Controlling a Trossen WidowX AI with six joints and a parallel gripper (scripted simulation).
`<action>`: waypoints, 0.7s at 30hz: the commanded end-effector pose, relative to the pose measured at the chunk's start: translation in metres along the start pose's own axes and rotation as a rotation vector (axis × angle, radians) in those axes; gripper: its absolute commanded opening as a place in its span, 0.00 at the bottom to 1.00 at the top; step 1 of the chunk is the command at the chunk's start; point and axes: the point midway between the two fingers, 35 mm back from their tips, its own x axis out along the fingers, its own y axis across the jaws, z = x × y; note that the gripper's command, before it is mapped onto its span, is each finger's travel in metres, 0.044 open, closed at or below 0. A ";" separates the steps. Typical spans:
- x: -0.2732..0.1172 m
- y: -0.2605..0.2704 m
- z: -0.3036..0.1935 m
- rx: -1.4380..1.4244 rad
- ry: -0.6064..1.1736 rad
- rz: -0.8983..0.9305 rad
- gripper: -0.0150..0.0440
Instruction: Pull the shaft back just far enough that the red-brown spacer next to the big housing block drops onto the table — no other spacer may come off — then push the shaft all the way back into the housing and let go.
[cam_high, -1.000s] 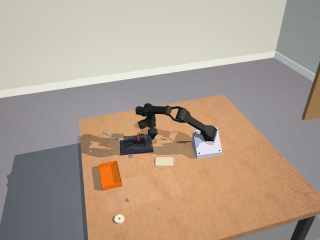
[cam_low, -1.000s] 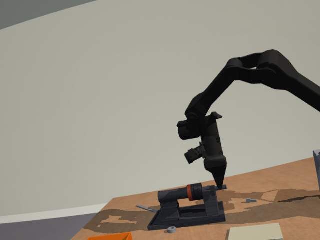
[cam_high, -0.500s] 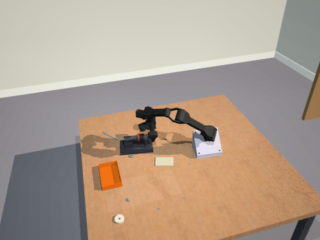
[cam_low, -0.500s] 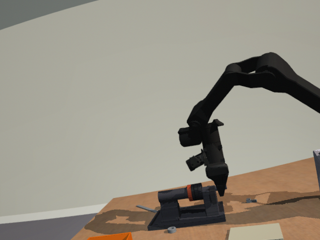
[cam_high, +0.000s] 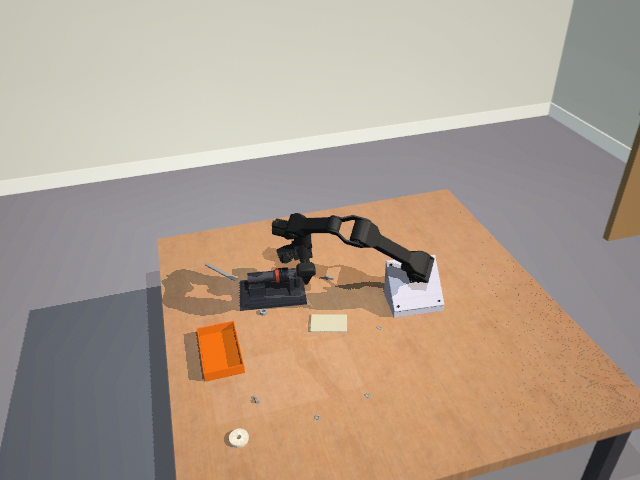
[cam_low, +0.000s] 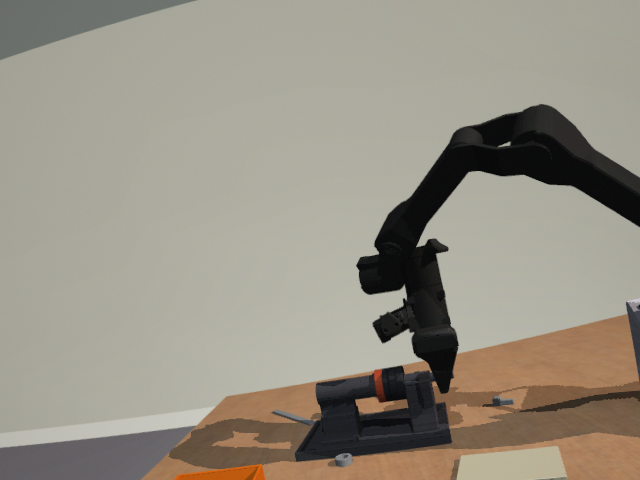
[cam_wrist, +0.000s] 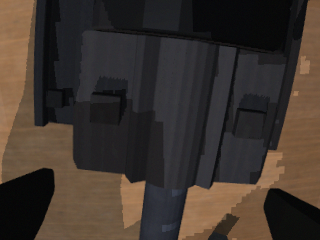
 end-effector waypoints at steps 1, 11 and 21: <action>0.001 0.000 0.000 0.004 -0.002 0.004 1.00; 0.001 0.000 0.000 0.004 -0.002 0.004 1.00; 0.003 0.000 0.000 0.004 -0.002 0.004 1.00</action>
